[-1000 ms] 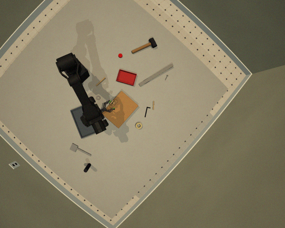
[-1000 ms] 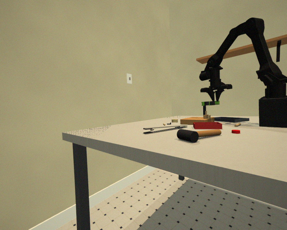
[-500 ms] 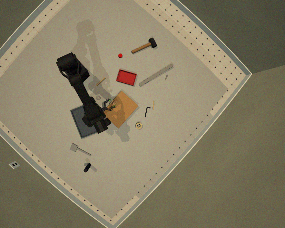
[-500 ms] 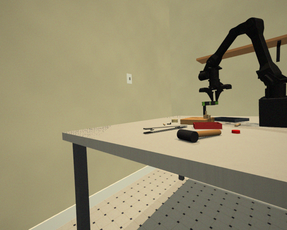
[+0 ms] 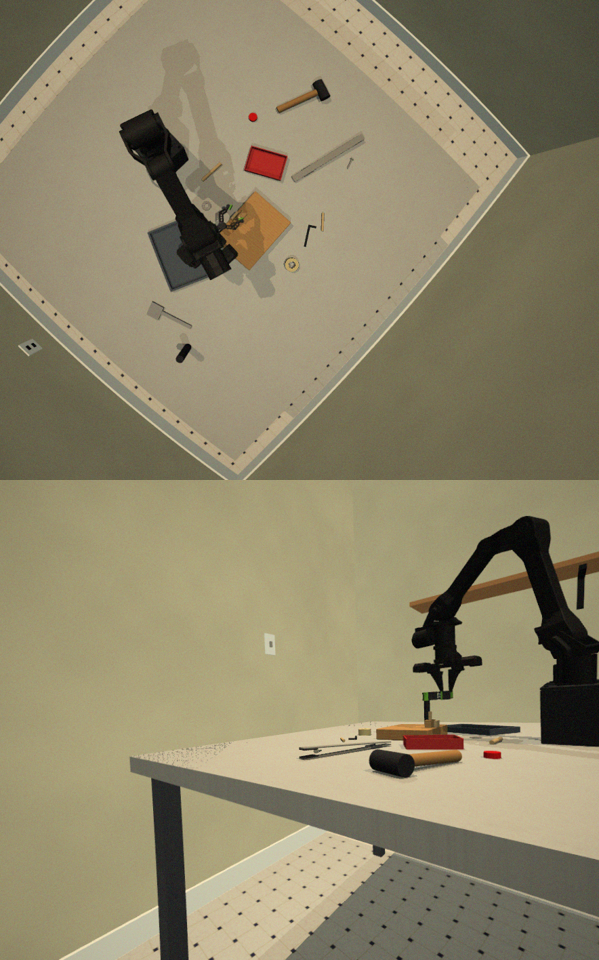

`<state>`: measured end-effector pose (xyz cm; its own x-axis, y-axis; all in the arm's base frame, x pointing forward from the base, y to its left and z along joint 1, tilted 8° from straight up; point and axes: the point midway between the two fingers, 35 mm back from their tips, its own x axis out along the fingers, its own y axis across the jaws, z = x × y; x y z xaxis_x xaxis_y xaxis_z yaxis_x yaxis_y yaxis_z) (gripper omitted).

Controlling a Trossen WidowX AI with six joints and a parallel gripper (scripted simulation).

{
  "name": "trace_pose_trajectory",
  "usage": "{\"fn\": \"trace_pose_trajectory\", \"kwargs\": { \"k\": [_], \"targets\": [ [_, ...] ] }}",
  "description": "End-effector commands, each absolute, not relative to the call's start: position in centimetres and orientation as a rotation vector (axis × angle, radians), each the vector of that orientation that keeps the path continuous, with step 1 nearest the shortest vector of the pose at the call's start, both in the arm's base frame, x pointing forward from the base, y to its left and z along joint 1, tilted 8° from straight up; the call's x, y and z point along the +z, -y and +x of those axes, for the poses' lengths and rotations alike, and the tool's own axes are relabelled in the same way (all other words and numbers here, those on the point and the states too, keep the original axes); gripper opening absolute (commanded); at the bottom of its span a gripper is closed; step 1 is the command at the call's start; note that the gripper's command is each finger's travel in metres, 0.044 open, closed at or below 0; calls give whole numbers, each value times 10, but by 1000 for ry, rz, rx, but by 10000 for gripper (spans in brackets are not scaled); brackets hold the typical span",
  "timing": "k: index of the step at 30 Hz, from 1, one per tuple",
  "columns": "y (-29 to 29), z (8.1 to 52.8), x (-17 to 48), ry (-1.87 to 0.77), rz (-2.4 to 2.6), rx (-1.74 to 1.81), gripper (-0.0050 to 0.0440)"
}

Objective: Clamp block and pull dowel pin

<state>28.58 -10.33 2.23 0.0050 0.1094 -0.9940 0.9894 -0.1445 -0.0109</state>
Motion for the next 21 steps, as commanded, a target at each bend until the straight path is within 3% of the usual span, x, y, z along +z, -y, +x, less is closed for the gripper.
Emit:
{"fn": "trace_pose_trajectory", "kwargs": {
  "k": [1, 21],
  "targets": [
    [101, 289, 25, -1232, 1376, -1232, 0],
    [91, 293, 26, -1297, 1266, -1117, 0]
  ]
}}
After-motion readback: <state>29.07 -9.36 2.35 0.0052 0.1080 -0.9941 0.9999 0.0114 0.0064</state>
